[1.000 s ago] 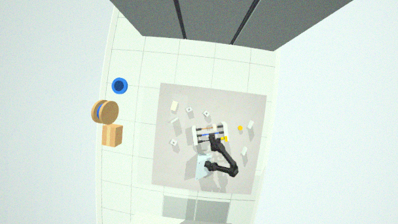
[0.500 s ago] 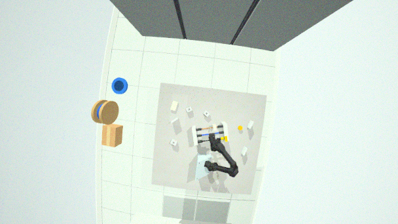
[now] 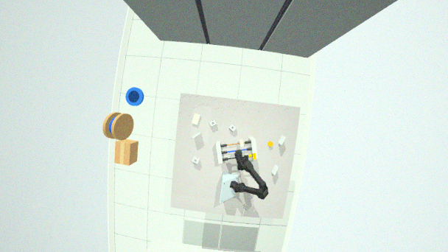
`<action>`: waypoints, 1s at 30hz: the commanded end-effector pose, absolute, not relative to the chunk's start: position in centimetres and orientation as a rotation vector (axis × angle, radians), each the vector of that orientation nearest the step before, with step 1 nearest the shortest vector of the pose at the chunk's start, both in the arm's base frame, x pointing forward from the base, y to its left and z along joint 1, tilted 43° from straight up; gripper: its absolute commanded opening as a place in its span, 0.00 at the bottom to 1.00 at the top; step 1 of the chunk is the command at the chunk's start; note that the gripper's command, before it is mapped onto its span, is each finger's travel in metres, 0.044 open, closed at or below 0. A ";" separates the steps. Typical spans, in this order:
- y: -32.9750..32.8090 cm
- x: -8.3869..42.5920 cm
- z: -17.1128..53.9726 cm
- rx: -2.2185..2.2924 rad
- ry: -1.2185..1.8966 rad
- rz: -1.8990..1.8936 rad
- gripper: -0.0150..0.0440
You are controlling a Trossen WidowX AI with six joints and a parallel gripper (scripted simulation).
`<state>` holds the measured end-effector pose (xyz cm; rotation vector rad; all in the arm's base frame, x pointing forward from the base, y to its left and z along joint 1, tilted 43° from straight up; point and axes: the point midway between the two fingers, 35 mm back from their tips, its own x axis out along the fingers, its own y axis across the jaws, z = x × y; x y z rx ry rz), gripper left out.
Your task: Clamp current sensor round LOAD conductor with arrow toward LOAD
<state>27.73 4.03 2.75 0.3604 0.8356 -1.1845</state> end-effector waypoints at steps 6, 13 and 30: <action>10.2 26.4 9.5 0.369 0.831 -1.173 1.00; 10.4 26.4 9.7 0.369 0.831 -1.173 1.00; 10.4 26.4 9.7 0.369 0.831 -1.173 1.00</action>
